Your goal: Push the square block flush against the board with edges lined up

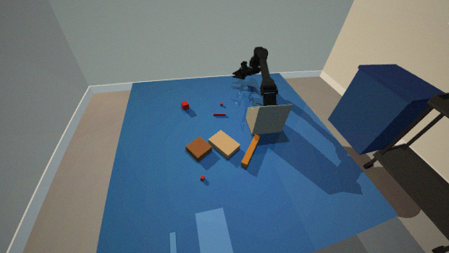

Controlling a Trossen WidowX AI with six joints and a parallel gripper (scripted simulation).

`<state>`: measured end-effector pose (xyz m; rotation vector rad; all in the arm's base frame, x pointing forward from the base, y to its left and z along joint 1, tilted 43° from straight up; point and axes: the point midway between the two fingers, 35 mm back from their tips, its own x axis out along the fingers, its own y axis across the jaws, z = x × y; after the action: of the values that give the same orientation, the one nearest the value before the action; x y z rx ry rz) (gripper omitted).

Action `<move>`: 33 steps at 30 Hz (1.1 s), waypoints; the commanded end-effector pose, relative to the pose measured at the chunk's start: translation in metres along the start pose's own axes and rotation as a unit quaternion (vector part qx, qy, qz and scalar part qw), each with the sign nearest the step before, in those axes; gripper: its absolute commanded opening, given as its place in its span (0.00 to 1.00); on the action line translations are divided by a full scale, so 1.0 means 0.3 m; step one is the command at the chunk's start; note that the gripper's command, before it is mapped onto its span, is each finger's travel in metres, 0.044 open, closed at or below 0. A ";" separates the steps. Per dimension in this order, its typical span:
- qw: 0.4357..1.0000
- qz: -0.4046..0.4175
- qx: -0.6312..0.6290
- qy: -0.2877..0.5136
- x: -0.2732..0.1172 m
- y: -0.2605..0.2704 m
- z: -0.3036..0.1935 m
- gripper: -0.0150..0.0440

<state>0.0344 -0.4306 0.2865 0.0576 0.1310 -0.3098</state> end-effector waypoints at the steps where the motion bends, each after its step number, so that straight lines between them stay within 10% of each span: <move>1: 1.000 0.000 0.000 0.000 0.000 0.000 0.000 0.89; 15: 0.998 0.015 0.011 0.056 0.101 0.026 -0.040 0.26; 33: 0.974 0.143 0.045 0.167 0.528 0.300 -0.165 0.25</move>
<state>0.1859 -0.3998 0.2286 0.1923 0.4021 -0.0499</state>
